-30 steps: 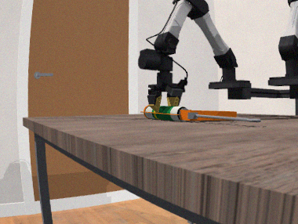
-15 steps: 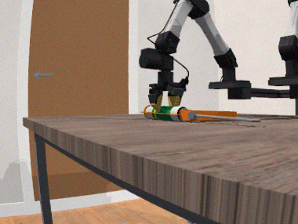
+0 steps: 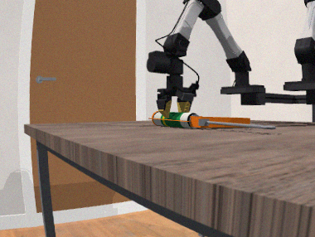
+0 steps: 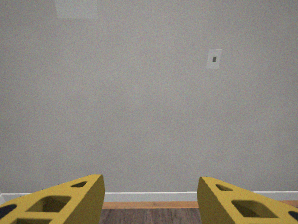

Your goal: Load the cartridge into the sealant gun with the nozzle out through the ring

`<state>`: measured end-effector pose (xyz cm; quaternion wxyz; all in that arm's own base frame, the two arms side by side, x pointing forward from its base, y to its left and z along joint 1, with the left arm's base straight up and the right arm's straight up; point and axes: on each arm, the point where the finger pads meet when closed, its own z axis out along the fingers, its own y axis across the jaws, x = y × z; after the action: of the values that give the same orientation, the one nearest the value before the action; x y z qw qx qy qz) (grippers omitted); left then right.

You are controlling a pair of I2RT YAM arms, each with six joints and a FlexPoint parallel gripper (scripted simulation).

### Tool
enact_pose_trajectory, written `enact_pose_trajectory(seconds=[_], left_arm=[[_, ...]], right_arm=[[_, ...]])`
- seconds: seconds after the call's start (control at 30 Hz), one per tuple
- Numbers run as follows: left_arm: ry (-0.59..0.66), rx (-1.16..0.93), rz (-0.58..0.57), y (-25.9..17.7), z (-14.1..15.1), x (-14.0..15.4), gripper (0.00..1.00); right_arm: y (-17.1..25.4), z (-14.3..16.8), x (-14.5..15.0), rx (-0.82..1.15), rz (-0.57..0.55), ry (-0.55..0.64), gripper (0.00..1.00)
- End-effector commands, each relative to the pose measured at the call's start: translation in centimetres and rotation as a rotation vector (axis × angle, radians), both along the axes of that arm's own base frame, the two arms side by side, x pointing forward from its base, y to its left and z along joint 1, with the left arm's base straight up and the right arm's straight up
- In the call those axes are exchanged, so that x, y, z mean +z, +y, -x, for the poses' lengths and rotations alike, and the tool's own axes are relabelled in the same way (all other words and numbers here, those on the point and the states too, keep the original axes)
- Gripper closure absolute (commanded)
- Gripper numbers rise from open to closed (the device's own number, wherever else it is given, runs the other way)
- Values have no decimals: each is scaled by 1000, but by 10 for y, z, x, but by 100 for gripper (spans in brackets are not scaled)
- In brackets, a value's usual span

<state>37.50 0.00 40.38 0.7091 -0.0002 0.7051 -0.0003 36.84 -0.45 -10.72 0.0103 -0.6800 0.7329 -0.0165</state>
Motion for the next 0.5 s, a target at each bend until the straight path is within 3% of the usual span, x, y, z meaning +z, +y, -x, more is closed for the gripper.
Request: enact_pose_trajectory(seconds=[0.0, 0.47], left_arm=[[17, -7, 12, -1, 4, -3, 48], [17, -7, 12, -1, 4, -3, 48]], right_arm=[[-3, 8, -14, -8, 2, 31, 42], [4, 0, -12, 5, -3, 14, 42]])
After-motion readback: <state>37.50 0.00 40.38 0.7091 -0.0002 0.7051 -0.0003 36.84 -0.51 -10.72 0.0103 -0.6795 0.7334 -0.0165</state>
